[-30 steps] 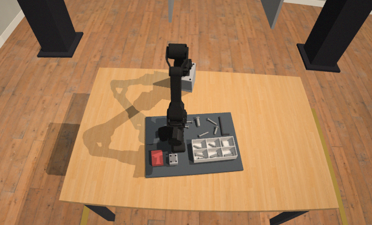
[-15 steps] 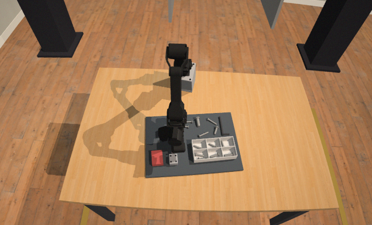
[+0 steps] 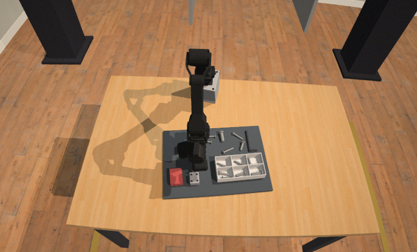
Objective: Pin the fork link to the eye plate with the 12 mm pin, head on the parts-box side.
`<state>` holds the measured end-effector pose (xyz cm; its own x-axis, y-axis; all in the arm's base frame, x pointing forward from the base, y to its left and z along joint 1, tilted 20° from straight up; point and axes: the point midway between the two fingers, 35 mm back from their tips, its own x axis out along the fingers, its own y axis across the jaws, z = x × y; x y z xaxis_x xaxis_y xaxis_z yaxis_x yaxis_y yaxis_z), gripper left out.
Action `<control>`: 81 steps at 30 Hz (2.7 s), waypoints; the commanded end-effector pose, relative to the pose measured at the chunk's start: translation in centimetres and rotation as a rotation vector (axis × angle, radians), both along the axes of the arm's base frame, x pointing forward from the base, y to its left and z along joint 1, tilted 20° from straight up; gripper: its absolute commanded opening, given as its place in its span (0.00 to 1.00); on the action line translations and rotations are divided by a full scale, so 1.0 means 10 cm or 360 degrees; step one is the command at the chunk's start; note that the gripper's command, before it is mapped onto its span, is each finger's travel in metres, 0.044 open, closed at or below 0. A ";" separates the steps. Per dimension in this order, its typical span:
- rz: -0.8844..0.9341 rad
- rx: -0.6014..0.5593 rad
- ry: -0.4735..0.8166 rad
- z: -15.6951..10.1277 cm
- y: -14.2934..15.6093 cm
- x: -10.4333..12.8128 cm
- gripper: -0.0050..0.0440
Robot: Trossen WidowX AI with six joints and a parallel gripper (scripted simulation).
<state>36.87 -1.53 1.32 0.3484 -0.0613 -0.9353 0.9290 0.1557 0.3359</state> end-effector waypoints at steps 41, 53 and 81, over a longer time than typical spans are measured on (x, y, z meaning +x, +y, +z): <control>-0.0082 -0.0067 -0.0045 0.08 -0.17 0.07 0.00; -0.0082 -0.0067 -0.0045 0.08 -0.17 0.07 0.41; -0.0079 -0.0067 -0.0026 0.05 -0.17 0.03 0.41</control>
<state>37.15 -1.48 1.53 0.3586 -0.0649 -0.9312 0.9257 0.1531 0.3458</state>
